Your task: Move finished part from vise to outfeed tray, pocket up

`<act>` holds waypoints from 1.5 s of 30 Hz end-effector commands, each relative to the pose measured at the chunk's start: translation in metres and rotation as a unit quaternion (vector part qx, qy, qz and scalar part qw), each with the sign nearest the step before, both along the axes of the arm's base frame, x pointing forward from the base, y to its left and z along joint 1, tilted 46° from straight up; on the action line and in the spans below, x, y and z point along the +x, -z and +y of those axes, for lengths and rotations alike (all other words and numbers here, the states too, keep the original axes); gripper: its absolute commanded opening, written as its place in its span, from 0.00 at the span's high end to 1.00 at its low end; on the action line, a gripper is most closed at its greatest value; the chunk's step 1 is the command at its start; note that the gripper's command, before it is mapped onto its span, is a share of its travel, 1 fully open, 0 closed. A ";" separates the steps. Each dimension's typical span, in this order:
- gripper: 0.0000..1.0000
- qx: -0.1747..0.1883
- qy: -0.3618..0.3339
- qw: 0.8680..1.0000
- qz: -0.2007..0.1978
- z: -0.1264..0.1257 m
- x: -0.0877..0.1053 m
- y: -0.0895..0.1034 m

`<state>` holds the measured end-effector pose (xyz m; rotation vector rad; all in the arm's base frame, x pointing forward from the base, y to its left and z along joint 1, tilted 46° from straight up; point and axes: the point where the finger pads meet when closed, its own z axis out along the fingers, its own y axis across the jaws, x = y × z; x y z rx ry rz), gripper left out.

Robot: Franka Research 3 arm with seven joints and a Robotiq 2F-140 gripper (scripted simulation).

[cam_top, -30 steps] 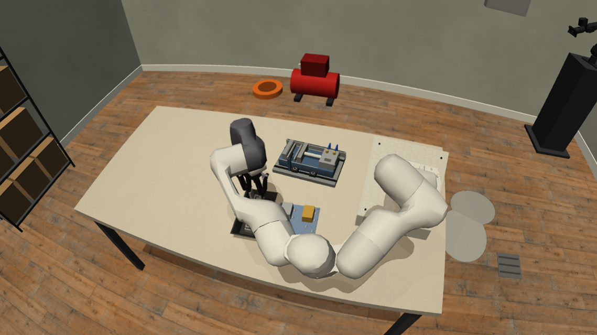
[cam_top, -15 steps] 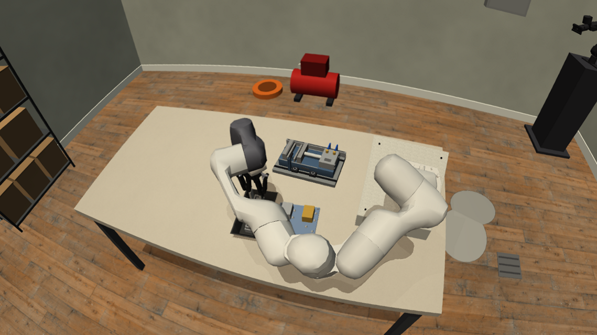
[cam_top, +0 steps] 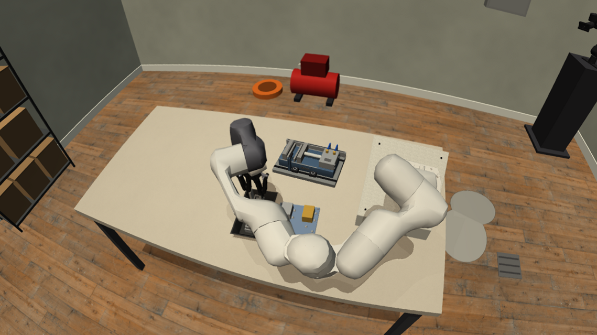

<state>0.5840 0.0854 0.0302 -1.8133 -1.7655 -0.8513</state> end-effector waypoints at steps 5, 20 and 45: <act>1.00 -0.001 0.002 1.000 0.000 0.000 0.001 0.001; 1.00 -0.001 0.002 1.000 0.000 0.000 0.001 0.001; 1.00 -0.001 0.001 1.000 -0.001 0.006 0.002 0.006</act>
